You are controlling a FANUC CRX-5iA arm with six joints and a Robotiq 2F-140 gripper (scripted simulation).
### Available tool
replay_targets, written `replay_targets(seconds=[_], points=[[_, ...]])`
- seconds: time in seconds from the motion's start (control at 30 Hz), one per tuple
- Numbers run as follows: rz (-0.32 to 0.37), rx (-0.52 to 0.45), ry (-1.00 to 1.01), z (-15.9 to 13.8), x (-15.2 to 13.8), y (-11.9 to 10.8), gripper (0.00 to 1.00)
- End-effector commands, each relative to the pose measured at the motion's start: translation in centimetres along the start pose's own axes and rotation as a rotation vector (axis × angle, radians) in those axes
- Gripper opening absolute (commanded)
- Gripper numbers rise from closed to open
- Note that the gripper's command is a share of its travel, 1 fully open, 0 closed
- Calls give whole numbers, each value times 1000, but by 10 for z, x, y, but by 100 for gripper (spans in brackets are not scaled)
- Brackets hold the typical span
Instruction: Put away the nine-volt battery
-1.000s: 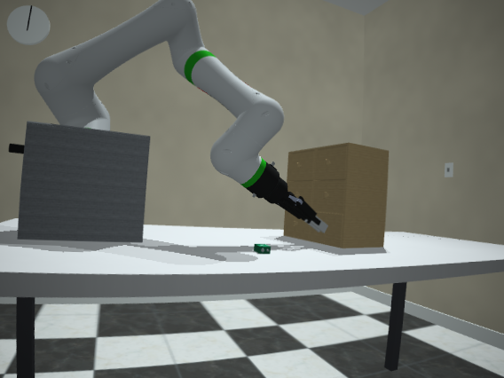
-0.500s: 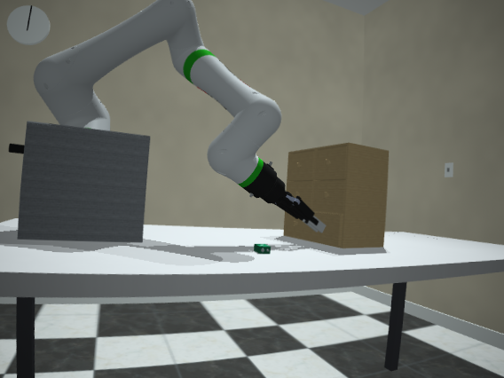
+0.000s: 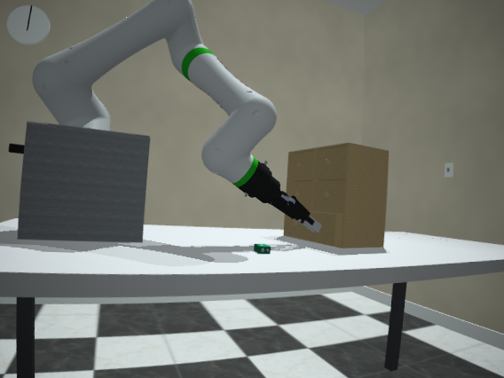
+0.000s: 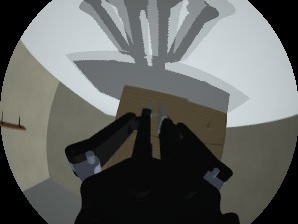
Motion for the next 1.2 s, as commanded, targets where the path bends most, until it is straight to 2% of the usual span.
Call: replay_targets(seconds=[0.0,1.17], points=[[0,0,0,2,0,-4,8],[0,0,0,20,-3,-36,8]])
Point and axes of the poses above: the point where the finger pads meet when closed, its own y axis out along the fingers, its own x axis across the jaws, z = x × y, the point moved 1 cm from there along -y, back along the fingers, and after that the axes turned 7 degrees about y, right-handed, at the moved point
